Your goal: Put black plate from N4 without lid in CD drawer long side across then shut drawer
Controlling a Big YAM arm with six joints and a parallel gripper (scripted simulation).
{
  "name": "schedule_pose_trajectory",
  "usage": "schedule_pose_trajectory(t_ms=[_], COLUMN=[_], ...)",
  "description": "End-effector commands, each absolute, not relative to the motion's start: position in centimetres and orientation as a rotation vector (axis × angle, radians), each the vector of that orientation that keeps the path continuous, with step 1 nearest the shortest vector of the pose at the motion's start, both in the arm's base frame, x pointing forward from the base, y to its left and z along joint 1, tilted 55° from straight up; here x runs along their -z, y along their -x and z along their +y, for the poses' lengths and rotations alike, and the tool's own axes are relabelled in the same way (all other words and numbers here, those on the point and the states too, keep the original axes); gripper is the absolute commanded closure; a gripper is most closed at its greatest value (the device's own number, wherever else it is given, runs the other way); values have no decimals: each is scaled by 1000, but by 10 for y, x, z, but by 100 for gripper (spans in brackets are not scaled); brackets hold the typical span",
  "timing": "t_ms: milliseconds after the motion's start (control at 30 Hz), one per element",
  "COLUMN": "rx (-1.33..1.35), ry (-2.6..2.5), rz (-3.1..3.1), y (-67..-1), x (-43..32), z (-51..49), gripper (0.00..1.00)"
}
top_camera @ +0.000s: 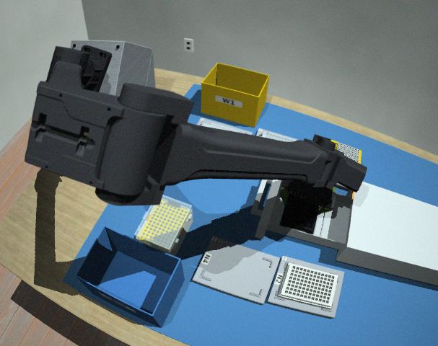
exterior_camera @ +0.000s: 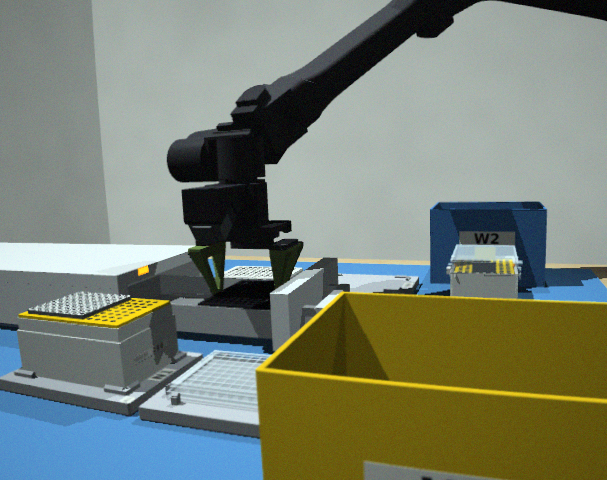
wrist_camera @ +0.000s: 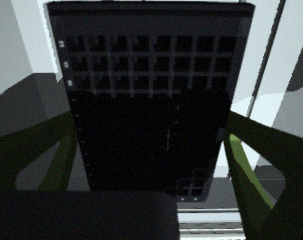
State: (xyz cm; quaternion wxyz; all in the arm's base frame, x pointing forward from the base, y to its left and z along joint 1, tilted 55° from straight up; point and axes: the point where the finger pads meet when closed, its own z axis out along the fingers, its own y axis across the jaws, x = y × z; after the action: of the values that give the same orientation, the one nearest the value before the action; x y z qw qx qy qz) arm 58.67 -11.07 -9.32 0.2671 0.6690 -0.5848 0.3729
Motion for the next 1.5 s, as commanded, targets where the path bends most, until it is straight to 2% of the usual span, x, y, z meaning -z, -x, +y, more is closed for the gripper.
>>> schedule_pose_trajectory(t_ms=[0, 1467], rx=[-1027, -1002], ry=[-1814, -1802], rz=[-1585, -1586], y=[-594, -588], x=[87, 102], z=[-104, -127], gripper=[100, 100])
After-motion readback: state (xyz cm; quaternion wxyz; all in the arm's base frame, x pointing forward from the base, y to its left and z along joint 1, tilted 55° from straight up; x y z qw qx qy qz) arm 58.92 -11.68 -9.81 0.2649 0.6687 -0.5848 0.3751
